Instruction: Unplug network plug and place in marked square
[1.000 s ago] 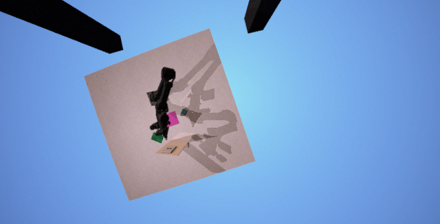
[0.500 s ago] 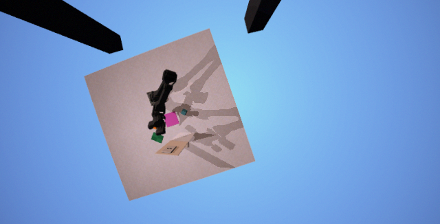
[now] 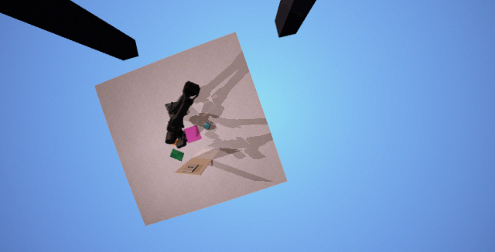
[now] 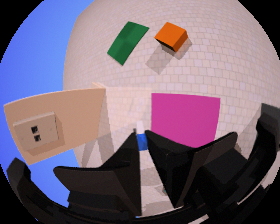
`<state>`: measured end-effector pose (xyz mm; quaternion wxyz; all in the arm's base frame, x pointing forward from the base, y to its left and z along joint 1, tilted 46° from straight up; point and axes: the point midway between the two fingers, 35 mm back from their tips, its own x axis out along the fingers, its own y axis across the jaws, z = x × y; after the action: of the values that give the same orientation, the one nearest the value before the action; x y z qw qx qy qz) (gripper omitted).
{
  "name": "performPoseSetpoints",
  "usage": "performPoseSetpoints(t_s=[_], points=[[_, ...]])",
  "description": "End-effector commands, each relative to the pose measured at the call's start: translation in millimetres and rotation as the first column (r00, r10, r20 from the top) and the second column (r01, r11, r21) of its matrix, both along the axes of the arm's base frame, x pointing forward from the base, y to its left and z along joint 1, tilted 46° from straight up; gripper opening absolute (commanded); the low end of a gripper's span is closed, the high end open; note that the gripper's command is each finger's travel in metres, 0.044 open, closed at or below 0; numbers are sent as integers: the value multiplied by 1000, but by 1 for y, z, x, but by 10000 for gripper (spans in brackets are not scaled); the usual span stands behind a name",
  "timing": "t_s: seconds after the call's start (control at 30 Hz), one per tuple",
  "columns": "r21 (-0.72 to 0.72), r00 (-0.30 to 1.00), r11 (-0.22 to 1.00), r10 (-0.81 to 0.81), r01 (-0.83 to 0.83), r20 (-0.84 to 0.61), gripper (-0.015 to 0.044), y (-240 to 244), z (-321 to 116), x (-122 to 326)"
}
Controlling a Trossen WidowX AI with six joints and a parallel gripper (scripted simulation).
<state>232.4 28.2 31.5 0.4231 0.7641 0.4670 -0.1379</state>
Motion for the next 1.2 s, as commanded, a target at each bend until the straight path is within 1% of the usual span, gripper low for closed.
performPoseSetpoints(t_s=[0.0, 0.23, 1.17], points=[[59, 998, 996, 64, -64, -2, 0, 6, 2, -11], [144, 993, 983, 117, -117, 8, 0, 13, 7, -24], [136, 993, 983, 120, -119, 1, 0, 25, -11, -23]])
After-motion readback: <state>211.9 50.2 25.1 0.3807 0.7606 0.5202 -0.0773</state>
